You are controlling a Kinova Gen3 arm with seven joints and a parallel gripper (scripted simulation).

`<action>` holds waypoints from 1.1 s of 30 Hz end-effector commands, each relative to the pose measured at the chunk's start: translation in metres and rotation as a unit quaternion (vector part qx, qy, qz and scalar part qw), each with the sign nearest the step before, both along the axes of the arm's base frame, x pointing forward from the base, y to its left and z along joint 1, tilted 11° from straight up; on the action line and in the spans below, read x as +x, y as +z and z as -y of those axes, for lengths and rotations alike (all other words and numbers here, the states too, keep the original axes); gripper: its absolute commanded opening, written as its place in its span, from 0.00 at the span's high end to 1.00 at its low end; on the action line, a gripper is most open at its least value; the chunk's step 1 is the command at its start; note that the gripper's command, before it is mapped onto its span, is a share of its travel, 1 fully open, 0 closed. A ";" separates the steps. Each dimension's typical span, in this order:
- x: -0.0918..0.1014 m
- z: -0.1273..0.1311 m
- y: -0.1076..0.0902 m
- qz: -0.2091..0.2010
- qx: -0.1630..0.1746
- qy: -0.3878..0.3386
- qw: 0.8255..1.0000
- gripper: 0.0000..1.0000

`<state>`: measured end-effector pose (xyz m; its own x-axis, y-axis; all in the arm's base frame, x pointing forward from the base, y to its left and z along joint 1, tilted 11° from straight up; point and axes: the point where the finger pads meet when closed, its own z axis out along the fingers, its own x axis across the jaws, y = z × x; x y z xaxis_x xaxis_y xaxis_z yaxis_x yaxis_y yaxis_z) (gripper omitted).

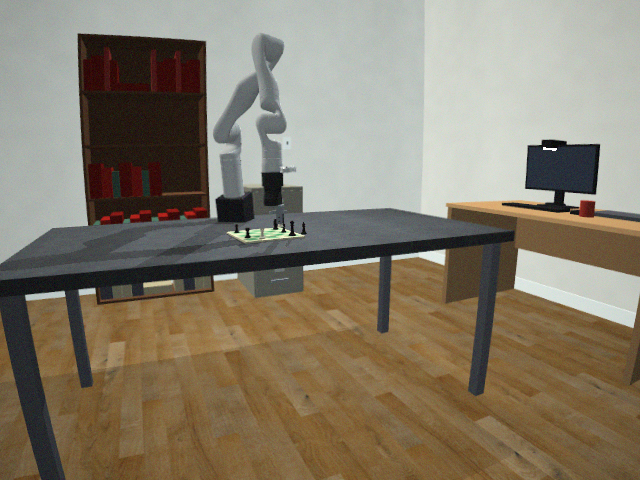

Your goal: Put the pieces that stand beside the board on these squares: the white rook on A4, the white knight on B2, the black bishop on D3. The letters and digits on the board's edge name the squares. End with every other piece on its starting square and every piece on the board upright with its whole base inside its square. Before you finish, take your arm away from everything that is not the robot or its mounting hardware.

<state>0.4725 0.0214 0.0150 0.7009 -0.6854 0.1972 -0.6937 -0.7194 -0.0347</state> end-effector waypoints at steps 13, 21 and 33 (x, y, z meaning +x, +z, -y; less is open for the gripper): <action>-0.001 0.009 -0.022 -0.007 -0.003 -0.006 1.000 1.00; -0.001 0.009 -0.022 -0.007 -0.003 -0.006 1.000 1.00; -0.001 0.009 -0.022 -0.007 -0.003 -0.006 1.000 1.00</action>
